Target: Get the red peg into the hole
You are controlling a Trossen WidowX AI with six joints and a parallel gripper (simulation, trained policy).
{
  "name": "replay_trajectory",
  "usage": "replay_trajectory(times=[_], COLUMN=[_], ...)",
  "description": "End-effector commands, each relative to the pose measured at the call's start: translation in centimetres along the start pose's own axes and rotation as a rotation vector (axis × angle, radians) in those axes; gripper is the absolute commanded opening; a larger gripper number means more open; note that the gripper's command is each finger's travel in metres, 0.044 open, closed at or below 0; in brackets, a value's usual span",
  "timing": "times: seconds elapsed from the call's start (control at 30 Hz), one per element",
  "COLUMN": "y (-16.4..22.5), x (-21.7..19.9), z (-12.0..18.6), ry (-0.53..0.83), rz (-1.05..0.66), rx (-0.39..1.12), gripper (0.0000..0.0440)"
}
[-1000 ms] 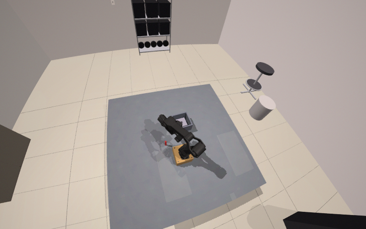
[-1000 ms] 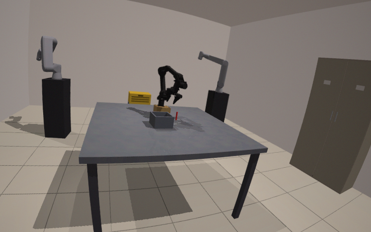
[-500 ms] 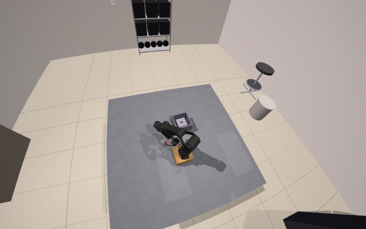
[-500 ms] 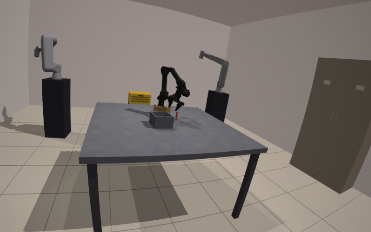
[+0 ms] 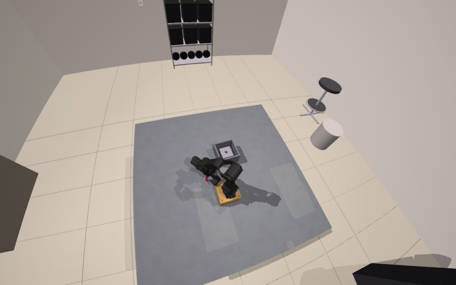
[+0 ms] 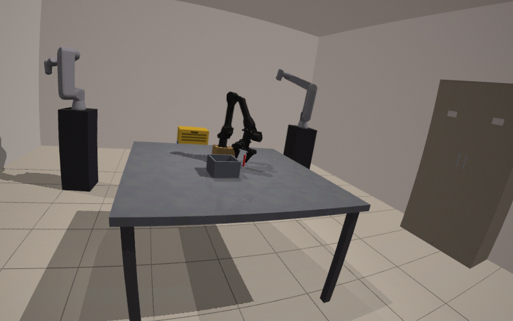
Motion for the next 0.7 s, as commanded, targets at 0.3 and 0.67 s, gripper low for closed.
replay_trajectory(times=[0.3, 0.67], y=[1.4, 0.9], x=[0.3, 1.1], z=[-1.3, -0.8], ry=[-0.002, 0.01], rz=[0.021, 0.041], rx=[0.073, 0.116], gripper=[0.0191, 0.0])
Point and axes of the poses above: the point midway between the two fingers, 35 mm back from their tips, its own z axis back along the fingers, its own x axis across the jaws, y = z × x, the point moved 1 cm from there along z, back along the fingers, and after that the axes turned 7 degrees about z, right-handed, at the moved point
